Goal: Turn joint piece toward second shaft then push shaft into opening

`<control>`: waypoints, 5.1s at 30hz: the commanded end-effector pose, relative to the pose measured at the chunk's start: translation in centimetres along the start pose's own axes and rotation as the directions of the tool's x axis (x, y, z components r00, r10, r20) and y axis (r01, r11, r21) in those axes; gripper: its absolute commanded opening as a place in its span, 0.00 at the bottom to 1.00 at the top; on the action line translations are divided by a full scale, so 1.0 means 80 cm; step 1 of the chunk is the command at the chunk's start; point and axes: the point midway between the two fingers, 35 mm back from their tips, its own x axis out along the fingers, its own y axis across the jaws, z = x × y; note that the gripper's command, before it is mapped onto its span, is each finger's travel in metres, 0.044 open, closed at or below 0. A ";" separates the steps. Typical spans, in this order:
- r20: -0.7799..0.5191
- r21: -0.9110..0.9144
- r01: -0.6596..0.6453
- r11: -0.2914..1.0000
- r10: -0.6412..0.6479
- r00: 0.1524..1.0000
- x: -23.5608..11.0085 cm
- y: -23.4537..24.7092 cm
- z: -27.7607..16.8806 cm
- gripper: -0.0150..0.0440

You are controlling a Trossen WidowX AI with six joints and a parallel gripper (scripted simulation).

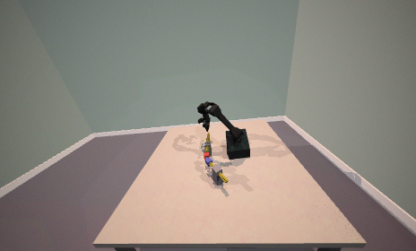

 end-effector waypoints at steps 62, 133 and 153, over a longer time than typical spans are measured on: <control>-0.011 1.000 0.011 0.019 -0.004 1.000 0.106 -0.005 0.001 1.00; 0.001 1.000 -0.001 0.018 -0.002 1.000 0.126 0.020 0.000 0.25; 0.002 1.000 -0.002 0.017 0.001 1.000 0.127 0.058 -0.001 0.25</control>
